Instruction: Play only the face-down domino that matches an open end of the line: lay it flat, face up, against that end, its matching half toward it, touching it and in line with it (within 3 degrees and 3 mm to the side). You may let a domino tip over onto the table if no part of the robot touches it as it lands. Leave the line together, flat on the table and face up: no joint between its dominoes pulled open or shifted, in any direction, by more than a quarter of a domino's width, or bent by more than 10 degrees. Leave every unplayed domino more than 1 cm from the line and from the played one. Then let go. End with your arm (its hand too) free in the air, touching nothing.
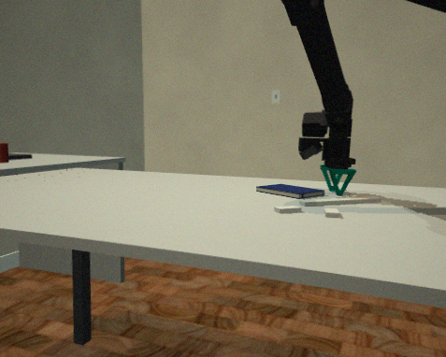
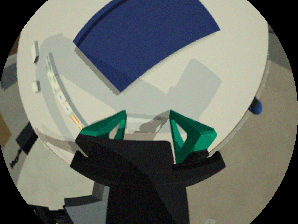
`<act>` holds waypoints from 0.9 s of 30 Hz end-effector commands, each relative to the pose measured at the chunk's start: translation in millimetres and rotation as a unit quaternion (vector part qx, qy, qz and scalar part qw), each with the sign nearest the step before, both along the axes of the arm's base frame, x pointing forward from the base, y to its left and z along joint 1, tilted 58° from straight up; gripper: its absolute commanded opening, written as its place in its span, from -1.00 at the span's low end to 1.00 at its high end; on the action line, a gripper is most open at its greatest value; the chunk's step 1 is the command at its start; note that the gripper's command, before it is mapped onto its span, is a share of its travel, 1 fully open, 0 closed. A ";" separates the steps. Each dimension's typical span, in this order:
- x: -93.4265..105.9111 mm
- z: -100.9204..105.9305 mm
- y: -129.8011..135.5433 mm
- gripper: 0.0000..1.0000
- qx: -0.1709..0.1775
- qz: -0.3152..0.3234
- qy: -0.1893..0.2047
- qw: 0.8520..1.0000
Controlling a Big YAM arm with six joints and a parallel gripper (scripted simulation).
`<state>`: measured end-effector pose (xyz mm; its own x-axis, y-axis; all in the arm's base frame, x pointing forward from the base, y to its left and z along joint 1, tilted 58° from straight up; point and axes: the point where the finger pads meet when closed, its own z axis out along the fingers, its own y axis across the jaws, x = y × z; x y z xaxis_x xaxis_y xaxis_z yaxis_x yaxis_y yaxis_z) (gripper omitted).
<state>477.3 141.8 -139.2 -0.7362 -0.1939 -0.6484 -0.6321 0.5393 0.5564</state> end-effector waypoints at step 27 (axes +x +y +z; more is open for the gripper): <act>4.4 3.3 -0.9 0.40 0.002 -0.008 0.005 1.000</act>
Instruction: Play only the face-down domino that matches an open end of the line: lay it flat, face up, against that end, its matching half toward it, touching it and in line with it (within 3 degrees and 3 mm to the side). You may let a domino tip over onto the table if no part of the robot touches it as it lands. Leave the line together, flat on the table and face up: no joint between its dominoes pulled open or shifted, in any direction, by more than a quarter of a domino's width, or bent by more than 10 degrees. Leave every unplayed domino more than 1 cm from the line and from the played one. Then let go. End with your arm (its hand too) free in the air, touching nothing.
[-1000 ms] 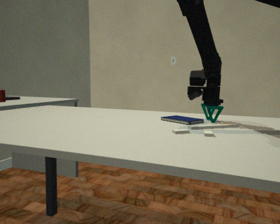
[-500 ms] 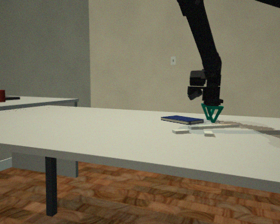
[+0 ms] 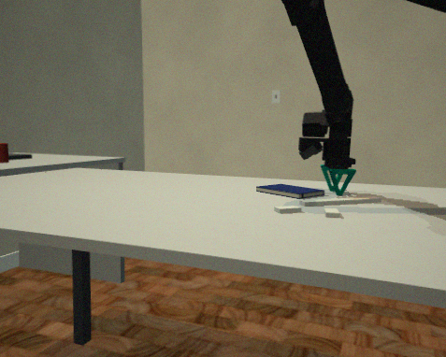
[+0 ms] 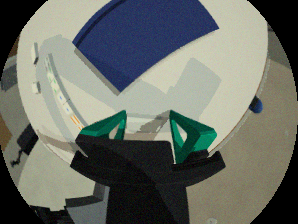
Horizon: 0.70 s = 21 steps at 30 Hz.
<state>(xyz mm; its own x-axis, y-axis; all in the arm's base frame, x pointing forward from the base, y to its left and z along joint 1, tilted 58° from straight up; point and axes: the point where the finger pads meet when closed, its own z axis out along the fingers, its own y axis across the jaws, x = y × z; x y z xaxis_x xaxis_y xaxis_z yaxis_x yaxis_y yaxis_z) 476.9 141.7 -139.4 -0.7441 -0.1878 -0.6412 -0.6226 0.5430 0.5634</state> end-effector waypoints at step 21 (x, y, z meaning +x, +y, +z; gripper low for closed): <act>-5.6 1.6 0.8 0.40 0.003 -0.002 0.014 1.000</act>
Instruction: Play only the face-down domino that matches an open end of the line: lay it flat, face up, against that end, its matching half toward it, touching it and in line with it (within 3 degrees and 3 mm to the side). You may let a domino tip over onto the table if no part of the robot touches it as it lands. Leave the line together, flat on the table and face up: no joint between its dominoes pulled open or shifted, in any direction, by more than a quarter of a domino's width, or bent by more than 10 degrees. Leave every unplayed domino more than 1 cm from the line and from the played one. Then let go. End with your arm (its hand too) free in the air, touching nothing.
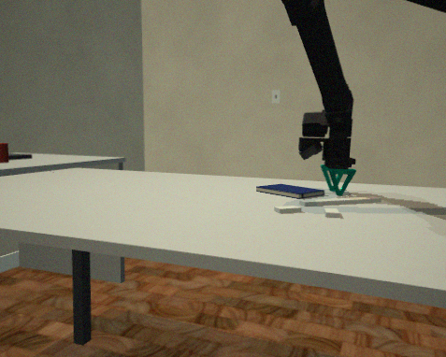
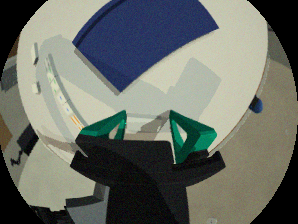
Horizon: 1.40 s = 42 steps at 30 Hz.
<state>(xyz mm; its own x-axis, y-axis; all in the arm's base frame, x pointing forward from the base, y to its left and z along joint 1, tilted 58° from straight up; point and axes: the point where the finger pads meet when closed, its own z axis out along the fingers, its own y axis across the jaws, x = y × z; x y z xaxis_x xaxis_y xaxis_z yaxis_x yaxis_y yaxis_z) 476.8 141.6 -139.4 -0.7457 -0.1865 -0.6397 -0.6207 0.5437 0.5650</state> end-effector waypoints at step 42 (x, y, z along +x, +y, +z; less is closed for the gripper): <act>-20.5 -4.1 -1.0 0.40 0.003 0.000 0.026 1.000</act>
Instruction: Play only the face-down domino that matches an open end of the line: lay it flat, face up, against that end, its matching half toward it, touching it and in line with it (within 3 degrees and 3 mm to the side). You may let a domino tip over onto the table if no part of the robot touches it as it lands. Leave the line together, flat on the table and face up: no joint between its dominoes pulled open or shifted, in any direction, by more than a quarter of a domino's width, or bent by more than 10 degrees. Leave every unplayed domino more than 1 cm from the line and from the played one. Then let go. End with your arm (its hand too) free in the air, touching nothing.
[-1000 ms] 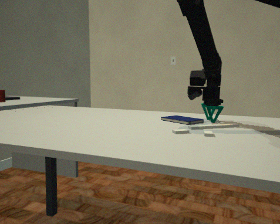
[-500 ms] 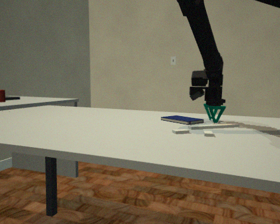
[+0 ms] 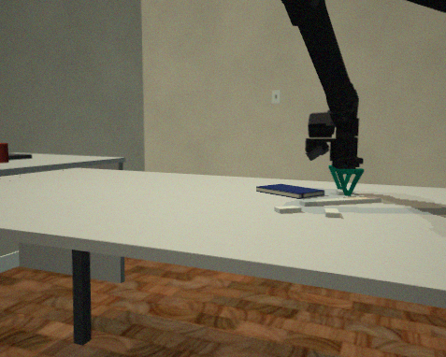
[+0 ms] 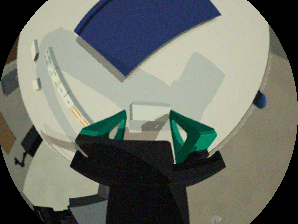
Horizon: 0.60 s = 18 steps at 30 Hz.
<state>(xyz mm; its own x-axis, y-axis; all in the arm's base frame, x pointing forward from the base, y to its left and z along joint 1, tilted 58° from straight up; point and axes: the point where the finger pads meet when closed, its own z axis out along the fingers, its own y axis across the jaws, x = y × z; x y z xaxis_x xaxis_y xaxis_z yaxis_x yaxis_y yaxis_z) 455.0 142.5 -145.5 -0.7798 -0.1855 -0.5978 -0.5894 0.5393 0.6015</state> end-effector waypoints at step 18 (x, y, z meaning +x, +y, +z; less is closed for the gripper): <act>1.3 2.7 -1.3 0.40 0.000 0.000 -0.003 1.000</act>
<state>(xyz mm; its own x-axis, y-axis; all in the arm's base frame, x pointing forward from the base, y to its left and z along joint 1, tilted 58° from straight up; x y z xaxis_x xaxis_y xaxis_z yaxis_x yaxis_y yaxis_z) 454.9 142.6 -145.5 -0.7799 -0.1854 -0.5978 -0.5895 0.5387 0.6020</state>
